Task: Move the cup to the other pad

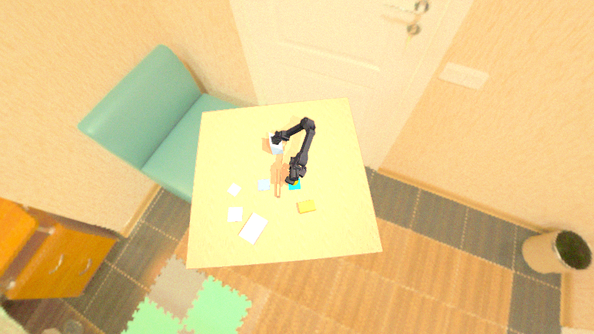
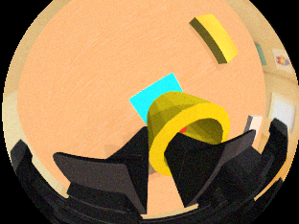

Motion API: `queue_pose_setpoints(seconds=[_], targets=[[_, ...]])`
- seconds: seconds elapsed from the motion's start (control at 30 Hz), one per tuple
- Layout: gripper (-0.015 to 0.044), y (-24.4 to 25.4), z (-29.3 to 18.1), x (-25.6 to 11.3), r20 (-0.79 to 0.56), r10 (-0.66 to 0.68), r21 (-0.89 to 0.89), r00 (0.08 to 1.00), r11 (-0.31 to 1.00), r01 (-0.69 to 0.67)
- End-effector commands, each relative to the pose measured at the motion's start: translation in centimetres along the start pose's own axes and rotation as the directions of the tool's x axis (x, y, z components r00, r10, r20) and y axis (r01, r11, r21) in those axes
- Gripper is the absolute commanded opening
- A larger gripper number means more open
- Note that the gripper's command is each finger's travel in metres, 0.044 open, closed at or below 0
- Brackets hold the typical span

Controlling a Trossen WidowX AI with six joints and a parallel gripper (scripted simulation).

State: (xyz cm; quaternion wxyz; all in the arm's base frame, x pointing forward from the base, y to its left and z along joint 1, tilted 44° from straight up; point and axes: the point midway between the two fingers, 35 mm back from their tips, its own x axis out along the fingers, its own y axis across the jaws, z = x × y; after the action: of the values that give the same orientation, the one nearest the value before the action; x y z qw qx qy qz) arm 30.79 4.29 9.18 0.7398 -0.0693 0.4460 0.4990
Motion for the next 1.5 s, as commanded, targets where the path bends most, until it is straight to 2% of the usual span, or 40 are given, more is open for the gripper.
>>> queue_pose_setpoints(seconds=[0.0,0.8,1.23,1.4,1.47], targets=[[0.0,0.0,0.0,0.6,0.003,0.003,0.007,1.0,1.0,-0.003],[0.0,0.2,0.1,4.0,0.005,0.004,0.007,1.0,1.0,-0.004],[0.0,0.1,0.1,3.8,0.002,0.001,0.0,1.0,1.0,-0.001],[0.0131,0.1,0.1,3.8,0.002,0.001,0.0,1.0,1.0,-0.001],[0.0147,0.1,0.1,3.8,0.002,0.001,0.0,1.0,1.0,-0.001]])
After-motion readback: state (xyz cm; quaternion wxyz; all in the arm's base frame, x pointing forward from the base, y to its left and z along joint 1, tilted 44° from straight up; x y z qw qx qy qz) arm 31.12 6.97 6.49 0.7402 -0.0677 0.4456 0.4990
